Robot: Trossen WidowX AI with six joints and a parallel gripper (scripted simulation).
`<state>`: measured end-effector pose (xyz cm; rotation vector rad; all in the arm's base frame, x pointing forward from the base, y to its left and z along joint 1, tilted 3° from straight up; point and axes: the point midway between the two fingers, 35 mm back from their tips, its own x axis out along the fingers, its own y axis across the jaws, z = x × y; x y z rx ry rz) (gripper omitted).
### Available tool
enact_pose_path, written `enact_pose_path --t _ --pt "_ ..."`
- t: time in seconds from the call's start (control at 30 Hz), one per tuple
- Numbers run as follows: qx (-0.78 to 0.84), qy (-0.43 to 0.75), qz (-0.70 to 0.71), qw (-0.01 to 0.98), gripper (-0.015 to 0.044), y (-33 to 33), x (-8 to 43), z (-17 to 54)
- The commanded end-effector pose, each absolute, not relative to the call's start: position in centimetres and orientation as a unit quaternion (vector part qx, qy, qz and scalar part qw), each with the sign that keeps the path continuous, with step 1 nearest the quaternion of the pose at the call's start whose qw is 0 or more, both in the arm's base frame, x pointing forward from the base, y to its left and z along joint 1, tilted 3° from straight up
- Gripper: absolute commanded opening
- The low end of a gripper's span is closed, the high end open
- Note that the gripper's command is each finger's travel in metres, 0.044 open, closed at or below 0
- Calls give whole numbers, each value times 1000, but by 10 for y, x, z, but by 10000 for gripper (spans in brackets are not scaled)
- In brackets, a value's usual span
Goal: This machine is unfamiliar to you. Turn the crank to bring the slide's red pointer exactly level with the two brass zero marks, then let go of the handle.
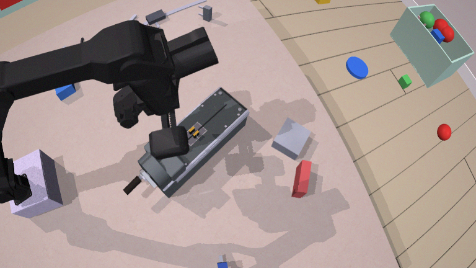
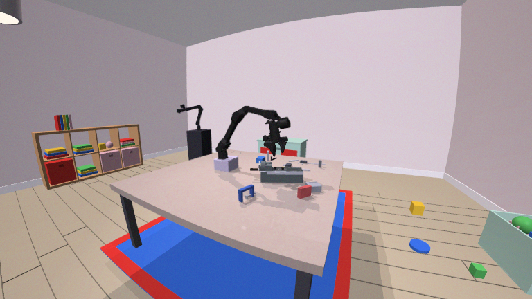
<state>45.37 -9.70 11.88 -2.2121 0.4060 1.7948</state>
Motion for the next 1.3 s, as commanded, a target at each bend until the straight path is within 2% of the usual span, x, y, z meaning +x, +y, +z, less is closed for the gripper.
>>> enact_pose_path --t 0.0,0.53,0.9,1.27 --pt "-765 139 617 125 440 -99 455 120" --pt "-764 148 613 140 440 -100 453 121" --pt "-711 269 524 383 440 -119 425 132" --pt "-588 356 408 601 440 -132 392 140"
